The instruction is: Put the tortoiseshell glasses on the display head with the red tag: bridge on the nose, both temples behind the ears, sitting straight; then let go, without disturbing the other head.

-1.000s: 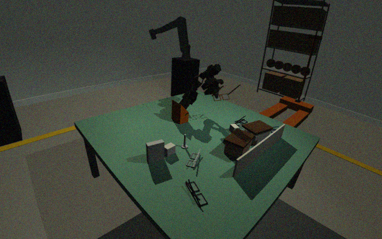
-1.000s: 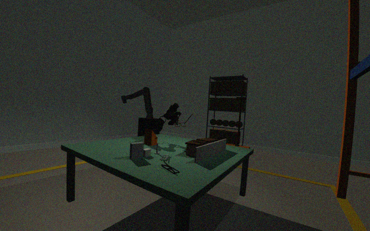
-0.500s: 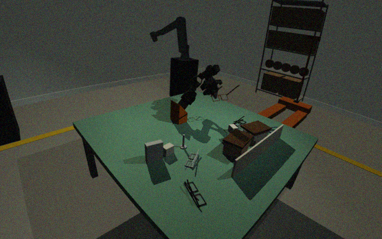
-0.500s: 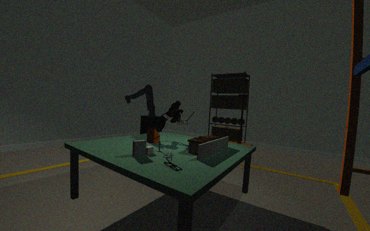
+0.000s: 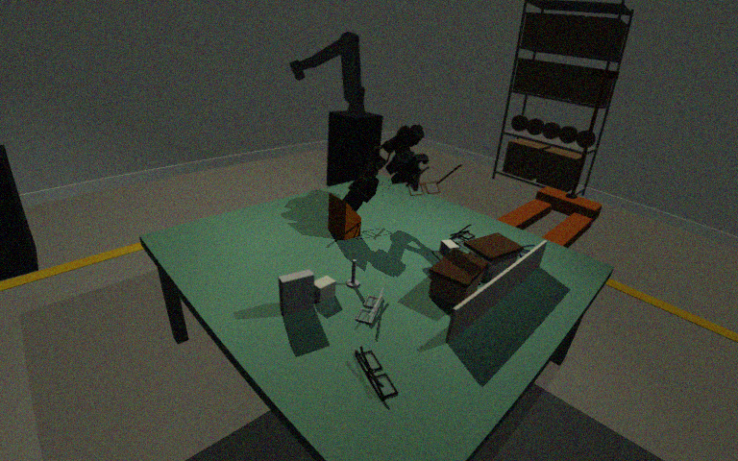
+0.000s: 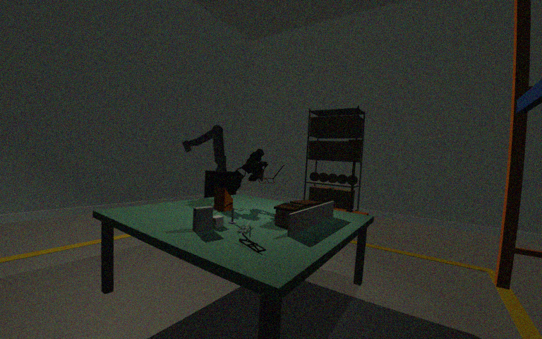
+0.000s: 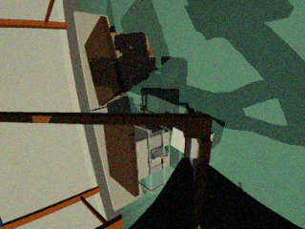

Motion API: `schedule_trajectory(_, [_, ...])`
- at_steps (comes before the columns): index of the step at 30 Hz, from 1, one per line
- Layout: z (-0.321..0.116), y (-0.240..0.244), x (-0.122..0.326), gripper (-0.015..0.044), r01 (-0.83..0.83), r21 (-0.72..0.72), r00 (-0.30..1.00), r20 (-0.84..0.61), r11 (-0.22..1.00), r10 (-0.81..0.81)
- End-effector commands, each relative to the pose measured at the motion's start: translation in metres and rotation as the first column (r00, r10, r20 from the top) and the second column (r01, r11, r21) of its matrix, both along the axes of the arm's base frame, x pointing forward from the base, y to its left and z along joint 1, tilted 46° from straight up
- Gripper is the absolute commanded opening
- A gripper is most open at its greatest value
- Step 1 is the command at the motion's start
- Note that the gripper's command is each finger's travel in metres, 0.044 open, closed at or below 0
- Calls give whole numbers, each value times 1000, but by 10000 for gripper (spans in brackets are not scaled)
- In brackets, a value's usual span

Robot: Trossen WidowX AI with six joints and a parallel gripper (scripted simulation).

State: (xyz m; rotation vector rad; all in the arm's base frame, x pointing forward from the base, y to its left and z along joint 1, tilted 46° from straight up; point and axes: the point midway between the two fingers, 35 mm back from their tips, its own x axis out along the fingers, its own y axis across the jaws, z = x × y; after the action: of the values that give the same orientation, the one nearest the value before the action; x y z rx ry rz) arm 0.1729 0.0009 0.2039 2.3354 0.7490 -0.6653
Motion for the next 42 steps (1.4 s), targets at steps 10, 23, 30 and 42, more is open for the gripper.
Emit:
schedule_trajectory(10, [-5,-18,19,0,-82,-39,995,-54,996,80])
schedule_trajectory(23, [-20,-39,41,0,-193,-59,976,-119,979,185])
schedule_trajectory(30, [-32,-50,52,0,-256,-61,958,-149,965,245])
schedule_trajectory(42, [-57,-68,71,0,-367,-53,916,-193,929,351])
